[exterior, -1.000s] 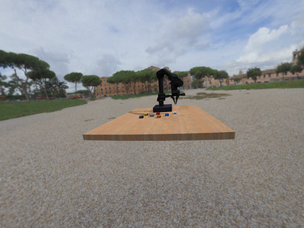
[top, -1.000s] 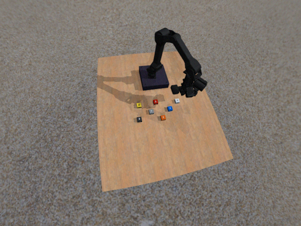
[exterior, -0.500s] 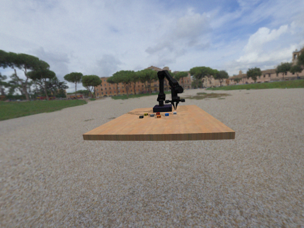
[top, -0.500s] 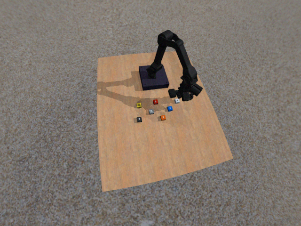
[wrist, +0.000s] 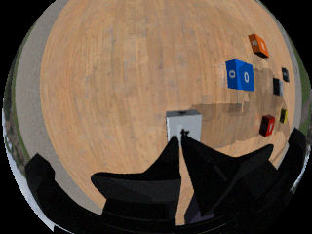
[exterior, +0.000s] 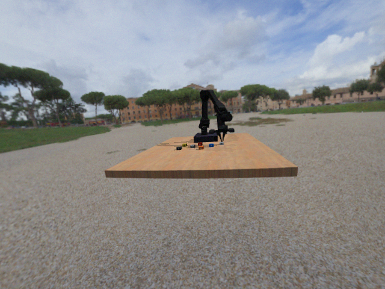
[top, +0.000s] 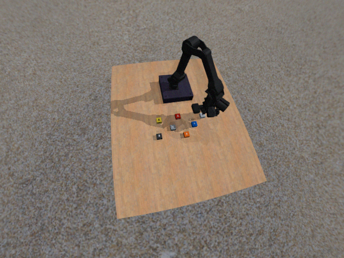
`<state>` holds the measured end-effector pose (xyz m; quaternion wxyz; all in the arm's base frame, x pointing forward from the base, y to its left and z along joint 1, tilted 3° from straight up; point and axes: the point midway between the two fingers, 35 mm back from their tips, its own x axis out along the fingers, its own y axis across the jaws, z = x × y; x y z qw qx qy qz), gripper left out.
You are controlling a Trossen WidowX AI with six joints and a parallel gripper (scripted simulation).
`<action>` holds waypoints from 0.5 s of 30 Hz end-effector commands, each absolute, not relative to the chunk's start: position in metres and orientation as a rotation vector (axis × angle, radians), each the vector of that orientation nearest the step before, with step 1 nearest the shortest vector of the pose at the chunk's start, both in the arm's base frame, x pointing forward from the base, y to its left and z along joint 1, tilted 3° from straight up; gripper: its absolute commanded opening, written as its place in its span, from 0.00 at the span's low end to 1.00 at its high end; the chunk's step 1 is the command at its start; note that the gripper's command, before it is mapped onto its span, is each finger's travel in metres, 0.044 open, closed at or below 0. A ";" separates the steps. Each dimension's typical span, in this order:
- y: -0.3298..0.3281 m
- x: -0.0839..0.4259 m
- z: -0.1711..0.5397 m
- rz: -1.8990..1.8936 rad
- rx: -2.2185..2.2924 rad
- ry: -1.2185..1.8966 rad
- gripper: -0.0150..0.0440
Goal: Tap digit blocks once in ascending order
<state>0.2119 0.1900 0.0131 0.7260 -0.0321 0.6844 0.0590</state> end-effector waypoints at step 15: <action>0.185 0.206 0.119 0.125 -0.072 1.508 0.29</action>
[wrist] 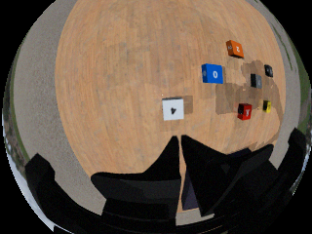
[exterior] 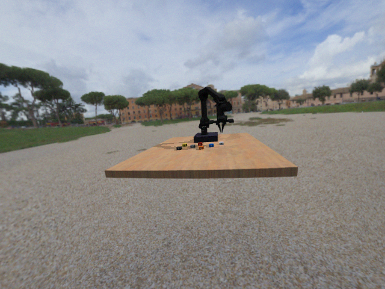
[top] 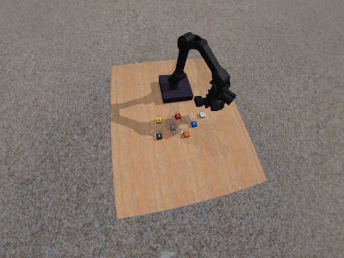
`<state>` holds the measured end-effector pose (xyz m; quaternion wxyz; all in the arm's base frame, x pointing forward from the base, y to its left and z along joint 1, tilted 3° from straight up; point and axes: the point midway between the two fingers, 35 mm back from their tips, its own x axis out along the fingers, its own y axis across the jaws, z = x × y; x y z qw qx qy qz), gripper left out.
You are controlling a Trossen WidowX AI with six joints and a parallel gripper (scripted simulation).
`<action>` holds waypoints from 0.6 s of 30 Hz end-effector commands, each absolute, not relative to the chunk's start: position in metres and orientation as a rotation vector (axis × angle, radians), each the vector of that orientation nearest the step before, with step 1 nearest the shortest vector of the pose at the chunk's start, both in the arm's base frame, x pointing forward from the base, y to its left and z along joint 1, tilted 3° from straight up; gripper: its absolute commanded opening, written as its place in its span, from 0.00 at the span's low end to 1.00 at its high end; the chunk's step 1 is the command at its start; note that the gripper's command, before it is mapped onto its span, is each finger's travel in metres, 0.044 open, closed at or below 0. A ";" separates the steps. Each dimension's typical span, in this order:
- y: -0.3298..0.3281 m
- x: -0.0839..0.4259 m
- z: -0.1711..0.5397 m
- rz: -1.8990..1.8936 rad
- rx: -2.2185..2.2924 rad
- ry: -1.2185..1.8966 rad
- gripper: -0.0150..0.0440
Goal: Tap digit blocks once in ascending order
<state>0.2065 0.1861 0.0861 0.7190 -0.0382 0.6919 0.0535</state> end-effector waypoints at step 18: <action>0.063 0.268 0.119 0.114 -0.084 1.511 0.29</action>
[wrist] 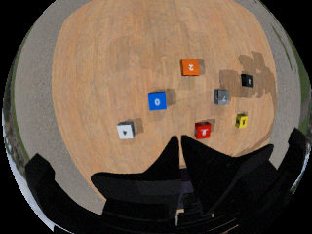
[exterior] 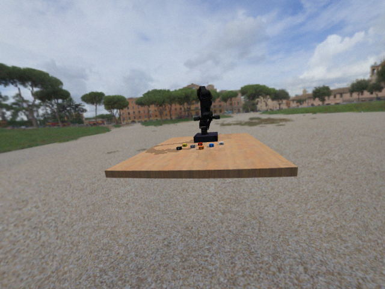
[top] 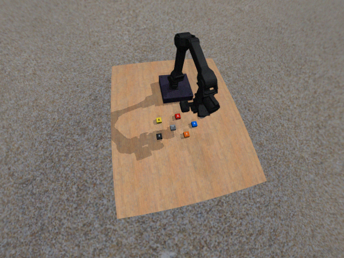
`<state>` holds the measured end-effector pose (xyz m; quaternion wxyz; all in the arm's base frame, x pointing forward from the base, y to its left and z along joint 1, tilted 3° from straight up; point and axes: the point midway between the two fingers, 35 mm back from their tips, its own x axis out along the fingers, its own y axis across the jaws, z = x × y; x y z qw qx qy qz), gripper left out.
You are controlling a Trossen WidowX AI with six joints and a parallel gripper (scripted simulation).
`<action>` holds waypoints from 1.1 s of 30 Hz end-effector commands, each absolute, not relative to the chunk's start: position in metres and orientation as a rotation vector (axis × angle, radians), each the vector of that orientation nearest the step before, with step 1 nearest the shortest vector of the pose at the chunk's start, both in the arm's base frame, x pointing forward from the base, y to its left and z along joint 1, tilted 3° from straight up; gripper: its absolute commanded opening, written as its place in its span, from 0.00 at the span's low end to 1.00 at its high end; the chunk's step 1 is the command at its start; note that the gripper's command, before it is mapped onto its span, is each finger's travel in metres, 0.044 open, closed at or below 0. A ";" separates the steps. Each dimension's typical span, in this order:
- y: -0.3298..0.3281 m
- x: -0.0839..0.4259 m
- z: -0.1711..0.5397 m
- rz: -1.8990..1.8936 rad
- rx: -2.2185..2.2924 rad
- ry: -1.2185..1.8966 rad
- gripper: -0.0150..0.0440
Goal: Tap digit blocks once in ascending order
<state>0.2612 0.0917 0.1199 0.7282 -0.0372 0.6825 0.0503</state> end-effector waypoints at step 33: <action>-0.120 0.250 0.034 0.105 -0.093 1.507 0.29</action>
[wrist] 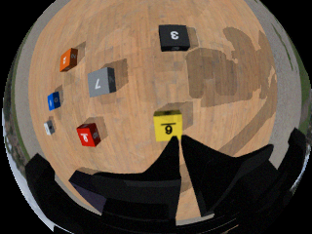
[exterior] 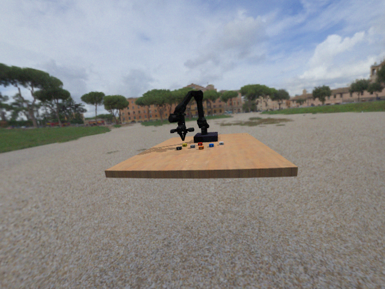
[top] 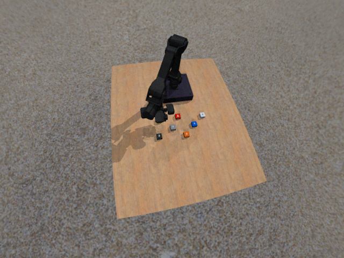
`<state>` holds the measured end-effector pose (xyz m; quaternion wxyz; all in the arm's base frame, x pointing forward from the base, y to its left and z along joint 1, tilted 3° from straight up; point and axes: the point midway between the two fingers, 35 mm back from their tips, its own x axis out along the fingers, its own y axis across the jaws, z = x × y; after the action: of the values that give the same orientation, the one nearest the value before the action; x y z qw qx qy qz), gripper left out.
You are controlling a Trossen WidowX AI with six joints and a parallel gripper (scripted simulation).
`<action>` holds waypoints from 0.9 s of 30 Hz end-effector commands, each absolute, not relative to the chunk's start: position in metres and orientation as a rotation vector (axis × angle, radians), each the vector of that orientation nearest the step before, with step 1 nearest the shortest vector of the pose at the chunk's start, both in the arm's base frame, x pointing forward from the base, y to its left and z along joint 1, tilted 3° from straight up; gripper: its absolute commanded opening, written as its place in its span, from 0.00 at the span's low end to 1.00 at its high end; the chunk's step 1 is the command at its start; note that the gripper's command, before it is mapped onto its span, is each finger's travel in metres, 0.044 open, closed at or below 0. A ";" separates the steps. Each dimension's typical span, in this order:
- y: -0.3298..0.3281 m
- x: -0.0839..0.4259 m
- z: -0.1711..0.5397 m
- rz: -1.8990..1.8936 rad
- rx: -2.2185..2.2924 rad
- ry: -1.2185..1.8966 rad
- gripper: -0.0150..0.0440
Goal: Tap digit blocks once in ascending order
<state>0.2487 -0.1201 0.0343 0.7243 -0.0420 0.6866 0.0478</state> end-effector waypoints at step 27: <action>-0.120 0.250 0.035 0.105 -0.093 1.507 0.29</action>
<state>0.2474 -0.1187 0.0180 0.7209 -0.0402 0.6901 0.0502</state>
